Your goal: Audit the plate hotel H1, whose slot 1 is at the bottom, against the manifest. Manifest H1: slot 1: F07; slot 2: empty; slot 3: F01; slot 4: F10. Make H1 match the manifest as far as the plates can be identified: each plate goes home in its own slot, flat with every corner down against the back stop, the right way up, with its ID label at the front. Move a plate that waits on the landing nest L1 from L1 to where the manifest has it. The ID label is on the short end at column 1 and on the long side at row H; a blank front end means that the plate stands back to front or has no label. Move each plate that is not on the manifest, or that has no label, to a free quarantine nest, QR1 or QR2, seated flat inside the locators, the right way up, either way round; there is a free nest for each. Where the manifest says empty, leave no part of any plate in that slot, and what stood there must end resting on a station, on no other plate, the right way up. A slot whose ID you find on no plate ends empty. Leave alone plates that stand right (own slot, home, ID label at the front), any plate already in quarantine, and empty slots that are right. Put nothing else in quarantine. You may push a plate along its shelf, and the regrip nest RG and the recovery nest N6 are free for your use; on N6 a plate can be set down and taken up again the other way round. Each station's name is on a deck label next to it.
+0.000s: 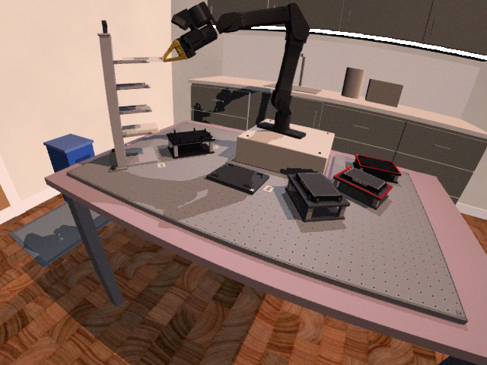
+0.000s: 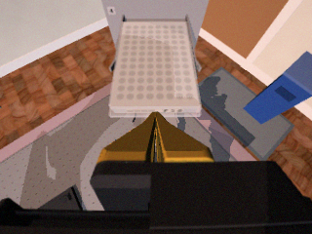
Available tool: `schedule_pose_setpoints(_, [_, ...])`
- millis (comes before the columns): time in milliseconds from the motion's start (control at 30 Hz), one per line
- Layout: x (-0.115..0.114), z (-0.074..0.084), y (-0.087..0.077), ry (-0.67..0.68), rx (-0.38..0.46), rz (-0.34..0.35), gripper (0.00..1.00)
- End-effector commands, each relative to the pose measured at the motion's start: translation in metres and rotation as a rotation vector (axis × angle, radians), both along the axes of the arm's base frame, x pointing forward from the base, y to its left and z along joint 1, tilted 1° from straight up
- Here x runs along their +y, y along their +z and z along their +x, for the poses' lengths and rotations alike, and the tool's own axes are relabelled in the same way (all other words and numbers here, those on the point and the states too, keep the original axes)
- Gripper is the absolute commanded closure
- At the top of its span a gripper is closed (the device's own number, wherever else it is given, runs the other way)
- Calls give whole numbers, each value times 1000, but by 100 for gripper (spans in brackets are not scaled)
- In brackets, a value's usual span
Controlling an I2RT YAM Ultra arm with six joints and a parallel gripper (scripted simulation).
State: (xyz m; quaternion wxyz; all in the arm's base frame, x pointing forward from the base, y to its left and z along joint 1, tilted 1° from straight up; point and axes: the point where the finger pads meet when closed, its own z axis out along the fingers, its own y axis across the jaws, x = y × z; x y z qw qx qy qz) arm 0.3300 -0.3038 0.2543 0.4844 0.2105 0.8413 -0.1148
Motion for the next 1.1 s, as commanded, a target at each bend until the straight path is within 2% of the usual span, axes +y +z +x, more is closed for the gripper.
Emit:
schedule_pose_setpoints(0, [-1,2,6,-2,-12,-9,100])
schedule_pose_setpoints(1067, [-10,18,6,-2,-12,-10,100])
